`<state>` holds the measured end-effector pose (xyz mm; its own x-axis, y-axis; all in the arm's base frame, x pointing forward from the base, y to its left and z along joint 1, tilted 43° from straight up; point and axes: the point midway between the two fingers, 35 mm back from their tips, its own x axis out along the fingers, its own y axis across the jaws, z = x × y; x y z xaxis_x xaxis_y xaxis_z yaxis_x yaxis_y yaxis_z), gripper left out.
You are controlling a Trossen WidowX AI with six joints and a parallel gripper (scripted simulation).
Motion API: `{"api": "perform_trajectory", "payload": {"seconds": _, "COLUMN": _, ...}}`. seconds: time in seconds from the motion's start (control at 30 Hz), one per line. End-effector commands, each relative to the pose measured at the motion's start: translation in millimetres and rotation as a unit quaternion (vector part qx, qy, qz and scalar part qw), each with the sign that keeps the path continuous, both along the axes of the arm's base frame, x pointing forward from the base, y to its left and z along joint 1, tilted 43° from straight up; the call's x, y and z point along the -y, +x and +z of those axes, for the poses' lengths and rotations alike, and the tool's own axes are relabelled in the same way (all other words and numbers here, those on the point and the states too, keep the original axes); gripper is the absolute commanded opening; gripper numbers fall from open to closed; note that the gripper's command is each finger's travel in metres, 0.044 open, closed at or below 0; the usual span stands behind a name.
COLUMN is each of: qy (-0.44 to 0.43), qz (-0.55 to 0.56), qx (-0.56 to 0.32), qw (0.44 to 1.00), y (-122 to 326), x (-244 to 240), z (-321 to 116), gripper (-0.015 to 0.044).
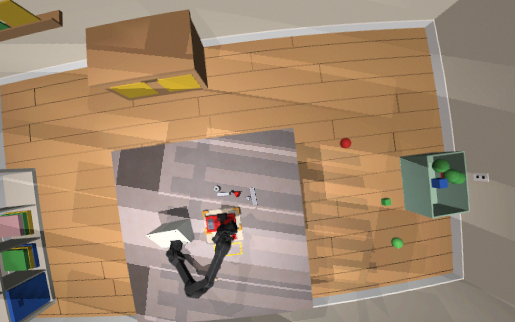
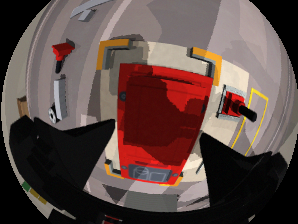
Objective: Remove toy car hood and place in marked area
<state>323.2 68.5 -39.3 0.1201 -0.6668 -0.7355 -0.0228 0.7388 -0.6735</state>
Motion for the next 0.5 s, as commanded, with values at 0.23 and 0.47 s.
{"api": "perform_trajectory", "payload": {"seconds": 0.23, "qy": -0.002, "qz": 0.002, "qx": 0.001, "qw": 1.0, "y": 1.3, "x": 4.1, "z": -3.9, "gripper": 0.044}}
{"api": "perform_trajectory", "payload": {"seconds": 0.47, "qy": -0.002, "qz": 0.002, "qx": 0.001, "qw": 1.0, "y": 1.7, "x": 6.5, "z": -6.4, "gripper": 0.044}}
